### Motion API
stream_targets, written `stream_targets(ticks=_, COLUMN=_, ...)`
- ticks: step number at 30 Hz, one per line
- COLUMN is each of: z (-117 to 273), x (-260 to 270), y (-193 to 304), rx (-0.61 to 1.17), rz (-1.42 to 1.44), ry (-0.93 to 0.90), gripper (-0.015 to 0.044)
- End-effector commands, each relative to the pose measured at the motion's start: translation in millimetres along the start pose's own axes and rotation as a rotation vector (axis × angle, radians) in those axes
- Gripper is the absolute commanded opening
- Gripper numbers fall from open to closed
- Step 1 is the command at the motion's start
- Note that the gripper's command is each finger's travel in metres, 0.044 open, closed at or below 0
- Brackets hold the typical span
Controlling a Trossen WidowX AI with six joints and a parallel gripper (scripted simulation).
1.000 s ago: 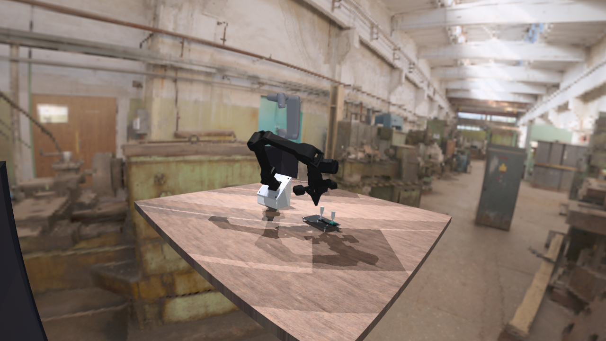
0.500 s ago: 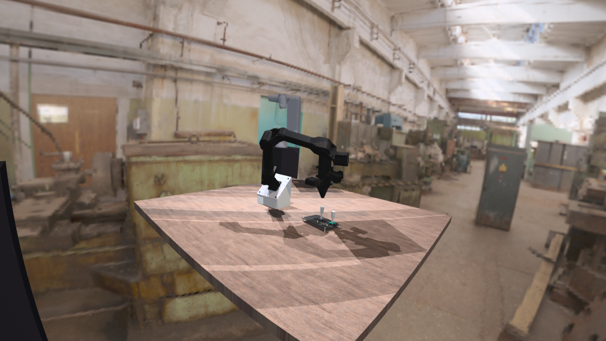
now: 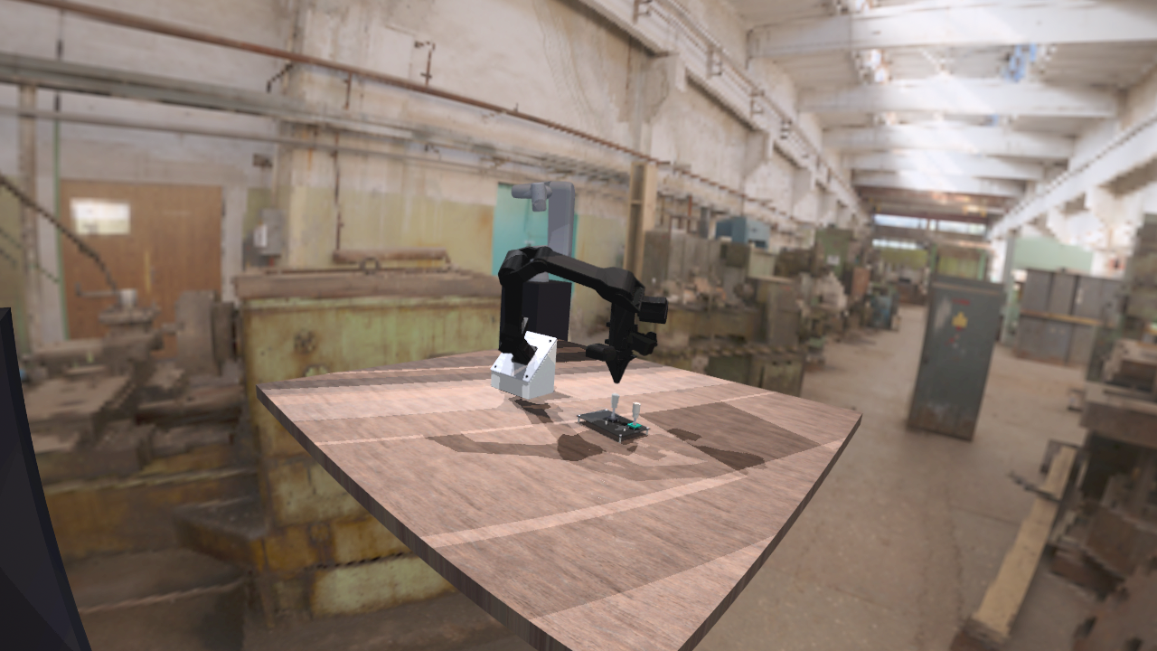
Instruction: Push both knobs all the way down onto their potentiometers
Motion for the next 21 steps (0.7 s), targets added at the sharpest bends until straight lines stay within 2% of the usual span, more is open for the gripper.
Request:
stream_targets(ticks=1, z=-3.9, x=0.3, y=0.4, rx=0.001, rz=0.007, ry=0.006, gripper=0.0)
stream_targets(ticks=21, z=-24.6, x=0.0, y=0.5, rx=0.0, rz=0.007, ry=0.007, gripper=0.0)
Point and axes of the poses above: the point midway between the two fingers, 35 mm back from their tips, its own z axis back along the fingers, its own x axis across the jaws, y = z × x, the point moved 8 cm from there along z, back along the fingers, and after that the axes turned 1 degree about -z, right-handed, at the moved point
